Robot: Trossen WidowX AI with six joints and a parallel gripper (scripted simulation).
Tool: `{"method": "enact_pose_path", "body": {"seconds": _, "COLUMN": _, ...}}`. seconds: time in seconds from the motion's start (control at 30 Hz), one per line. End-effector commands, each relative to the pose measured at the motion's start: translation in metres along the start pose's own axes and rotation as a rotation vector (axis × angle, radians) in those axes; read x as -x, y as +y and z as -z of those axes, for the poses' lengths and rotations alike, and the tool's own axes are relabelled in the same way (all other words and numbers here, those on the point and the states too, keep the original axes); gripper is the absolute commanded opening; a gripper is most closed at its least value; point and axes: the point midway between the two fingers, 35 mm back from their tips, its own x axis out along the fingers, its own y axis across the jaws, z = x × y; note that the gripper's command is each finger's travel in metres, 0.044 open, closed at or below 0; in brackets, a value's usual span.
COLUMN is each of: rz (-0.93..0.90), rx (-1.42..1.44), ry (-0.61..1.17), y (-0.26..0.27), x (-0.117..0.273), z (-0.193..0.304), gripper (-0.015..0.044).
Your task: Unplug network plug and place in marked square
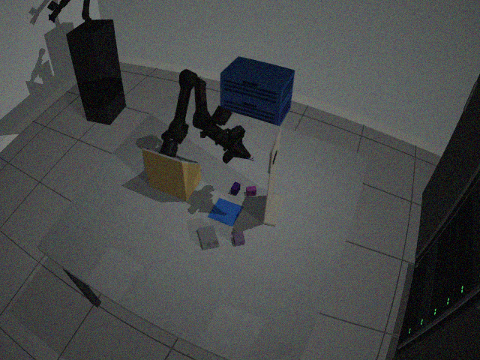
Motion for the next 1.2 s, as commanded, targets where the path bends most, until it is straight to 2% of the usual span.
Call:
{"method": "enact_pose_path", "body": {"seconds": 0.0, "rz": -0.066, "rx": -0.018, "ry": 0.013, "y": 0.019, "x": -0.007, "z": 0.005, "gripper": 0.0}}
{"method": "enact_pose_path", "body": {"seconds": 0.6, "rz": -0.308, "rx": -0.073, "ry": 0.096, "y": 0.094, "x": -0.024, "z": 0.03, "gripper": 0.0}}
{"method": "enact_pose_path", "body": {"seconds": 1.17, "rz": -0.531, "rx": -0.107, "ry": 0.194, "y": 0.166, "x": -0.021, "z": 0.056, "gripper": 0.0}}
